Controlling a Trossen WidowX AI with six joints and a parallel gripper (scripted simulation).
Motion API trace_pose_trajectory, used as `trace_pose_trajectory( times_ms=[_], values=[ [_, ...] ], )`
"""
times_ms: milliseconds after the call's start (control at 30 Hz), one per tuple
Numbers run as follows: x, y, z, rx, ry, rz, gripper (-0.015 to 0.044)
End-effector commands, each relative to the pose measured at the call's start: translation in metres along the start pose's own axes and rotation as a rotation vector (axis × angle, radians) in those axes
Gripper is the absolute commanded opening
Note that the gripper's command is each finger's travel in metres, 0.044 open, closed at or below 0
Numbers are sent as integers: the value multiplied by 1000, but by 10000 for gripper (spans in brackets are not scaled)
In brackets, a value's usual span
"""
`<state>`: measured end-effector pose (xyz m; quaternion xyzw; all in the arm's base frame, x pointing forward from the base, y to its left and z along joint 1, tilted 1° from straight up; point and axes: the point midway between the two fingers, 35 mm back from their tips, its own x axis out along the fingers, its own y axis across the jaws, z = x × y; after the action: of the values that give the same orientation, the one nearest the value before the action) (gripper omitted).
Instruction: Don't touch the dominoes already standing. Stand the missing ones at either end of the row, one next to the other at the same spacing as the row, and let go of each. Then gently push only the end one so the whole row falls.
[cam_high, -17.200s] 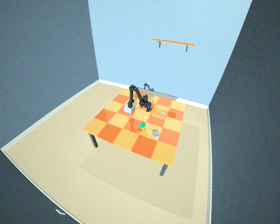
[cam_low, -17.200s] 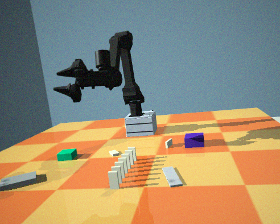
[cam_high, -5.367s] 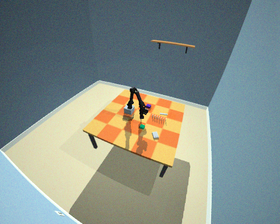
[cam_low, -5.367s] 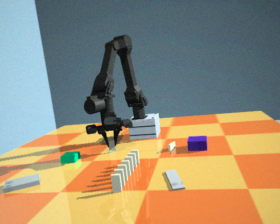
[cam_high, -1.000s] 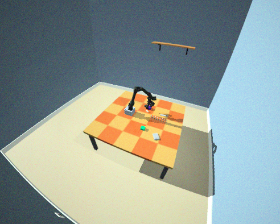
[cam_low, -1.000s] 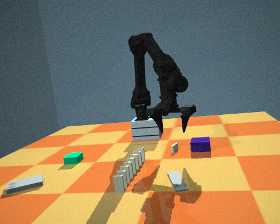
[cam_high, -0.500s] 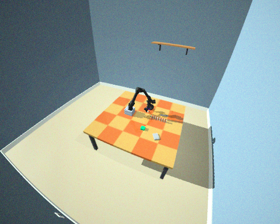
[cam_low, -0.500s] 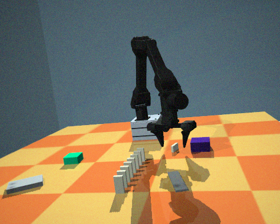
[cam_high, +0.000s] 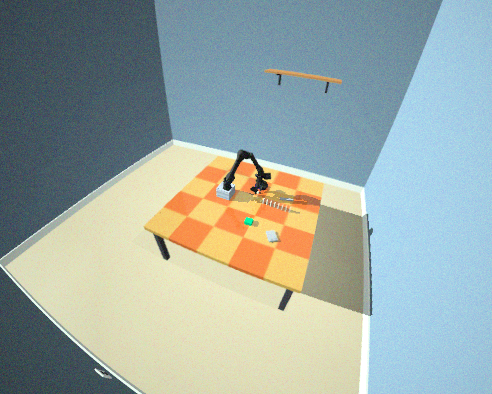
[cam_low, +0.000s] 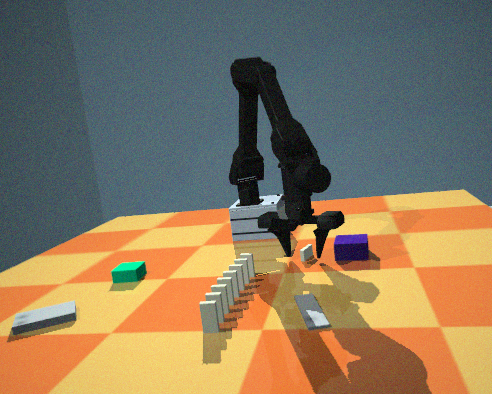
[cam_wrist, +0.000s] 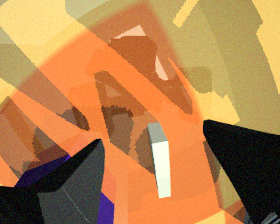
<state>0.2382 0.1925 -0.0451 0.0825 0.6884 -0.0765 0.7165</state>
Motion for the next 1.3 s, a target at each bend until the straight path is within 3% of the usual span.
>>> trace_pose_trajectory(
  times_ms=[0,300,567,967,1167,1267],
  values=[
    [2,-1,0,-5,1,-7,256],
    [2,-1,0,-5,1,-7,23],
    [0,-1,0,-5,1,-7,23],
    [-145,-10,1,-5,1,-7,23],
    [-153,-12,3,2,1,-7,23],
    [-154,-40,23,104,-1,-9,23]
  ],
)
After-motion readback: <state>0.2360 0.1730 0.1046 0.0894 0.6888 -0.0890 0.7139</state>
